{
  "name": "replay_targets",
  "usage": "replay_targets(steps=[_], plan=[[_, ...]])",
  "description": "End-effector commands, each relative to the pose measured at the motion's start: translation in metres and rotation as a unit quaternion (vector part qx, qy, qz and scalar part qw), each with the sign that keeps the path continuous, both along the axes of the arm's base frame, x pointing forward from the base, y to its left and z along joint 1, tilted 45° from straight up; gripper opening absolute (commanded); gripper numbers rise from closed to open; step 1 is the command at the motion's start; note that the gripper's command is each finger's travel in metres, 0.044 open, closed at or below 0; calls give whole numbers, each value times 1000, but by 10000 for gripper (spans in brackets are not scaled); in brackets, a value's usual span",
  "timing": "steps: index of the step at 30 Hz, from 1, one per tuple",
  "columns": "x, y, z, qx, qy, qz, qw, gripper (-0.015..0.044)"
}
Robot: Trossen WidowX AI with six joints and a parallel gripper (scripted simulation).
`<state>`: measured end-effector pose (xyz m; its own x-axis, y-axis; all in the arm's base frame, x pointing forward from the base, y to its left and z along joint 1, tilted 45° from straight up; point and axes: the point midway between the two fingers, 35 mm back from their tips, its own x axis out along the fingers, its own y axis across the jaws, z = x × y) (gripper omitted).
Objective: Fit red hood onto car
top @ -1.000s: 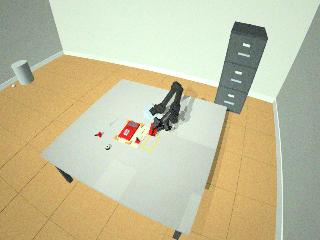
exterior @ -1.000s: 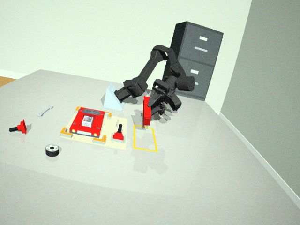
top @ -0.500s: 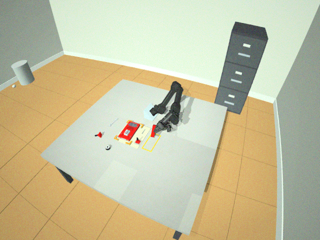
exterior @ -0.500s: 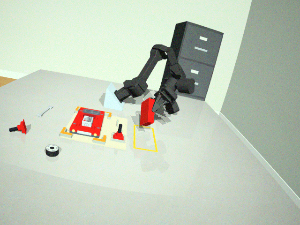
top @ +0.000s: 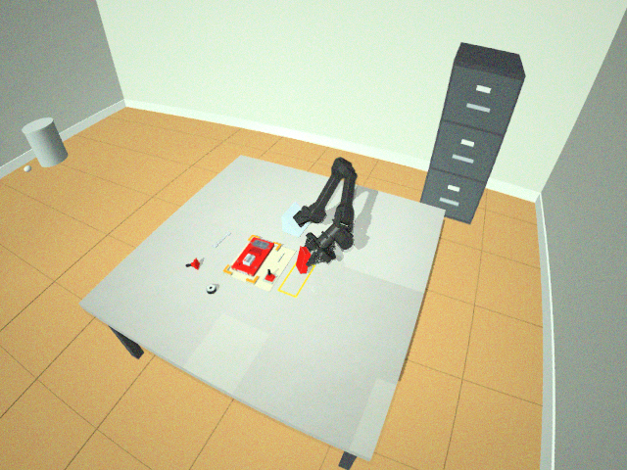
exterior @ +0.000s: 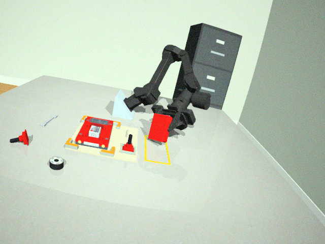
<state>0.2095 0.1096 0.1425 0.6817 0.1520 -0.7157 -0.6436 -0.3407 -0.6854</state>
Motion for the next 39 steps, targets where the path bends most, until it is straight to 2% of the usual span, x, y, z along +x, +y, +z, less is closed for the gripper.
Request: replay_targets(steps=[1, 8, 14, 31, 35, 39], plan=[[-3, 5, -7, -40, -5, 36, 999, 0], [-10, 17, -14, -97, -19, 97, 990, 0], [-5, 11, -5, -81, -27, 71, 994, 0], [-5, 12, -5, -89, -31, 76, 993, 440], [-9, 11, 5, -90, -30, 79, 992, 440], [-26, 5, 37, -96, -27, 89, 991, 440]])
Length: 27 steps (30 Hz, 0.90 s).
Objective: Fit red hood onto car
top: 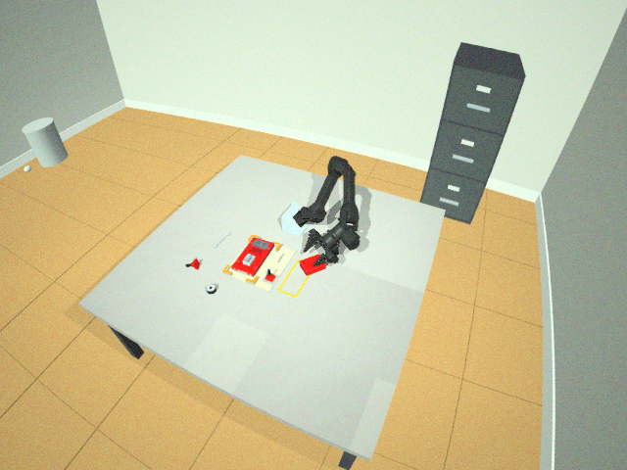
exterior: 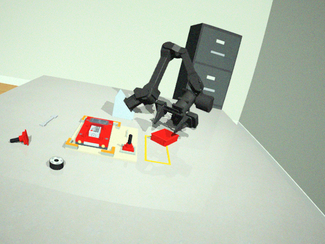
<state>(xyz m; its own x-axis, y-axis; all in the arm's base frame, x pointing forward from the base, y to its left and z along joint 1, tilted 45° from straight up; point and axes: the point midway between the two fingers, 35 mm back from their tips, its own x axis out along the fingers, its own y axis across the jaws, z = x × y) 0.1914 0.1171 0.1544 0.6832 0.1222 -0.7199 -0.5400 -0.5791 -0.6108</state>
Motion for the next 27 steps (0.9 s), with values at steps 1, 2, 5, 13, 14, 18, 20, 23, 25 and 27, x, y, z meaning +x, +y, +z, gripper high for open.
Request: replay_targets(steps=[1, 2, 5, 13, 14, 18, 20, 23, 25, 27], plan=[[-14, -7, 35, 6, -7, 7, 1000, 440], [-21, -11, 45, 4, -6, 10, 1000, 440], [-42, -29, 72, -2, -4, 20, 1000, 440], [-33, -20, 59, -4, -1, 19, 1000, 440], [-33, -20, 59, -4, -1, 19, 1000, 440], [-33, -20, 59, -4, -1, 19, 1000, 440], [-33, -20, 59, -4, -1, 19, 1000, 387], [-33, -20, 59, -4, -1, 19, 1000, 309], [-33, -20, 58, 0, 3, 14, 1000, 309], [-32, -20, 51, 33, 43, -30, 998, 361]])
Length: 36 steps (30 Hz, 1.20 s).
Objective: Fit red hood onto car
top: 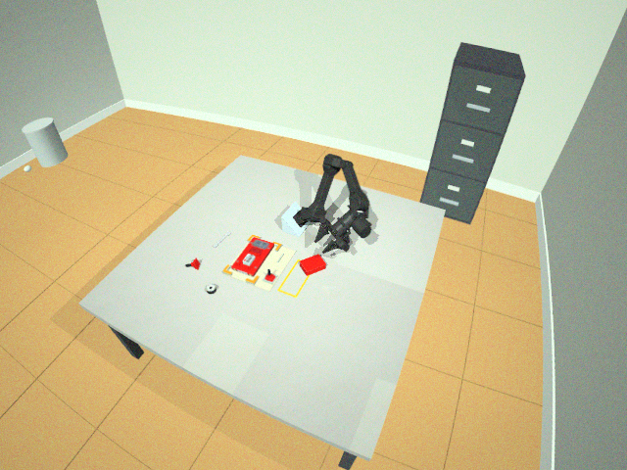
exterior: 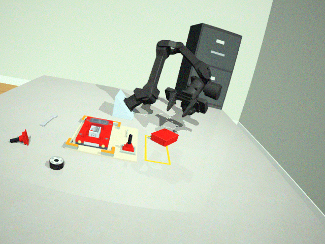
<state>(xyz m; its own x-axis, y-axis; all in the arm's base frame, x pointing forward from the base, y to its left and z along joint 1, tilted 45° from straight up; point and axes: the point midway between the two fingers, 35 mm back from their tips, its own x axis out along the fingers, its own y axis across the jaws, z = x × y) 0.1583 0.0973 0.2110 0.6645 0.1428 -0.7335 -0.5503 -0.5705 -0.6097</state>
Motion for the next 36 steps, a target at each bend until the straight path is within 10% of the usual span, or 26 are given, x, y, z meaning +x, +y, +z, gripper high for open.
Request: replay_targets(steps=[1, 11, 25, 36], plan=[[1, 0, -10, 47, 61, -69, 995, 387], [4, 0, -44, 265, 325, -467, 779, 440], [44, -10, -34, 356, 482, -800, 33, 440], [46, -9, -35, 355, 483, -800, 22, 440]])
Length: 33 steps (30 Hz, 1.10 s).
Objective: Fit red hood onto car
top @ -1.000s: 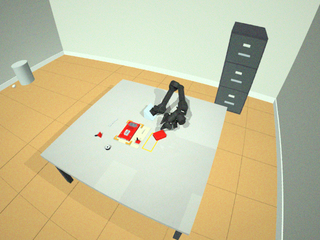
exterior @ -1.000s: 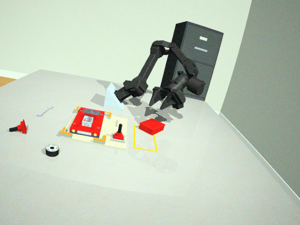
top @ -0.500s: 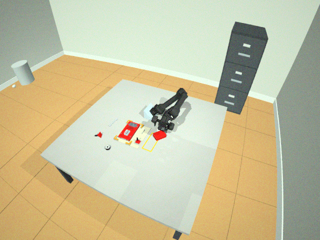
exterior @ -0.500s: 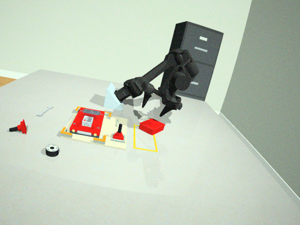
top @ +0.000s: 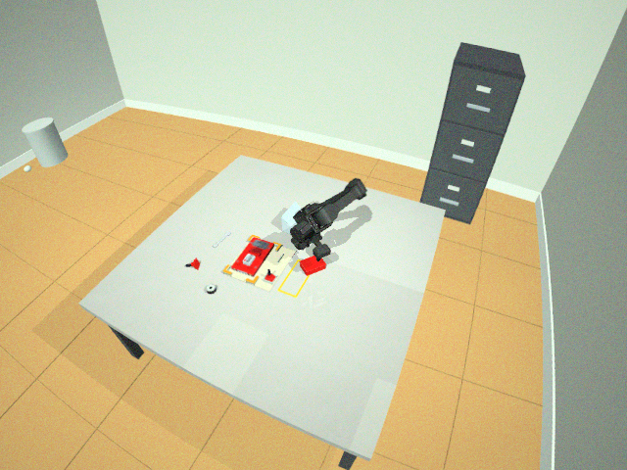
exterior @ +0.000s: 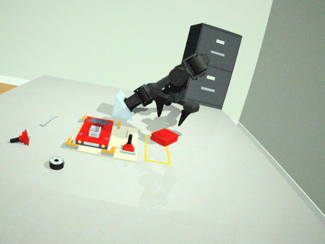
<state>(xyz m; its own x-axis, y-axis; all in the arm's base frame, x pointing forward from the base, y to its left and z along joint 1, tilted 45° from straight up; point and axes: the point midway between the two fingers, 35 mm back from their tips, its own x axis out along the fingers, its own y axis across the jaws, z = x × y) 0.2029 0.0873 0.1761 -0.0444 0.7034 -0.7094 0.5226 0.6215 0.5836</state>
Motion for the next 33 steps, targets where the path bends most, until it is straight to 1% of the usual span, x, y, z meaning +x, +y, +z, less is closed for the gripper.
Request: replay_targets(steps=[1, 33], plan=[[1, 1, 0, 2, 2, -4, 1000, 440], [1, 19, -18, 1, 1, -4, 1000, 440]])
